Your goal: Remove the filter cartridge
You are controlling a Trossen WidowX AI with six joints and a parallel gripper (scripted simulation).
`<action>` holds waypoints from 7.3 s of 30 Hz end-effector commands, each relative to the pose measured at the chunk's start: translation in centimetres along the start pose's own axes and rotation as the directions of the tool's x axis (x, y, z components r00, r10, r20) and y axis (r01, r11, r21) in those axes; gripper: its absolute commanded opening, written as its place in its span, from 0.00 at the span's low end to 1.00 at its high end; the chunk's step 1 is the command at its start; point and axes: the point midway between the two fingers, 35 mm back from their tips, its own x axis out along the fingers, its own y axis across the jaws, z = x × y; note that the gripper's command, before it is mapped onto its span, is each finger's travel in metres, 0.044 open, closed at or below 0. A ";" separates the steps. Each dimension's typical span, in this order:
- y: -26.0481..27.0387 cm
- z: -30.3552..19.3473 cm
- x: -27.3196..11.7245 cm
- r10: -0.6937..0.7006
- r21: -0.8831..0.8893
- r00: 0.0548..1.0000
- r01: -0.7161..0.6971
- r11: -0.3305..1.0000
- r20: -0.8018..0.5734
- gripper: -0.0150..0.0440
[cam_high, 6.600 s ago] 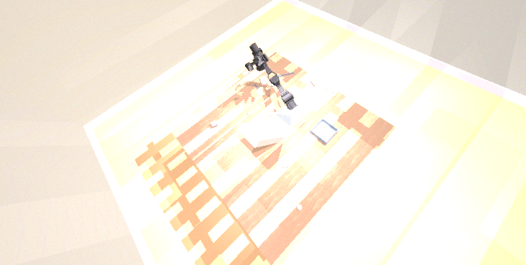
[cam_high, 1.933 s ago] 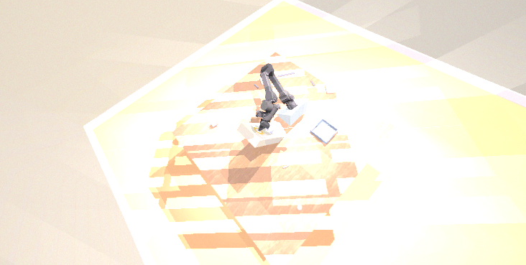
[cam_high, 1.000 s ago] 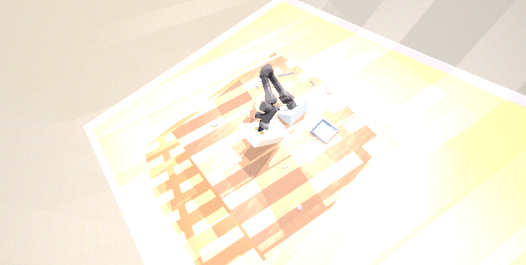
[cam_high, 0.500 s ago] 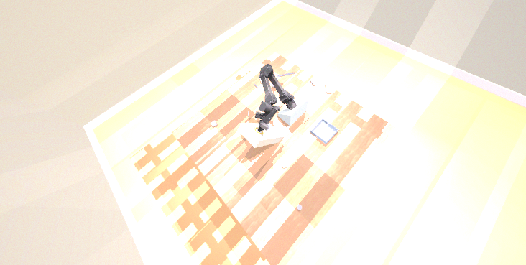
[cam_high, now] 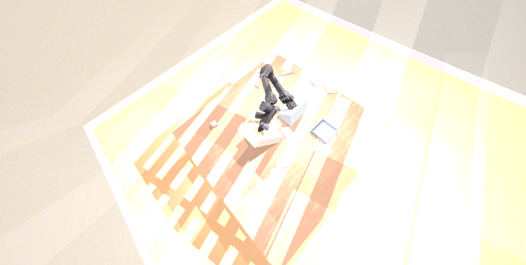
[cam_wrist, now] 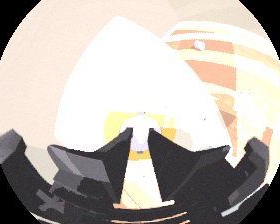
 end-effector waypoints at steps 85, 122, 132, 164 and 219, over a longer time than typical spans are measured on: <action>-0.1 0.1 1.0 -0.002 -0.991 1.000 -0.011 -0.130 -0.011 0.25; -0.1 0.1 1.0 -0.002 -0.996 1.000 -0.011 -0.093 -0.011 0.25; -0.1 0.1 1.0 -0.002 -0.996 1.000 -0.011 -0.093 -0.011 0.25; 0.1 -0.1 -6.6 -0.004 -0.995 1.000 -0.020 -0.095 -0.020 0.25; 0.0 0.0 -7.1 -0.003 -0.995 1.000 -0.017 -0.095 -0.017 0.40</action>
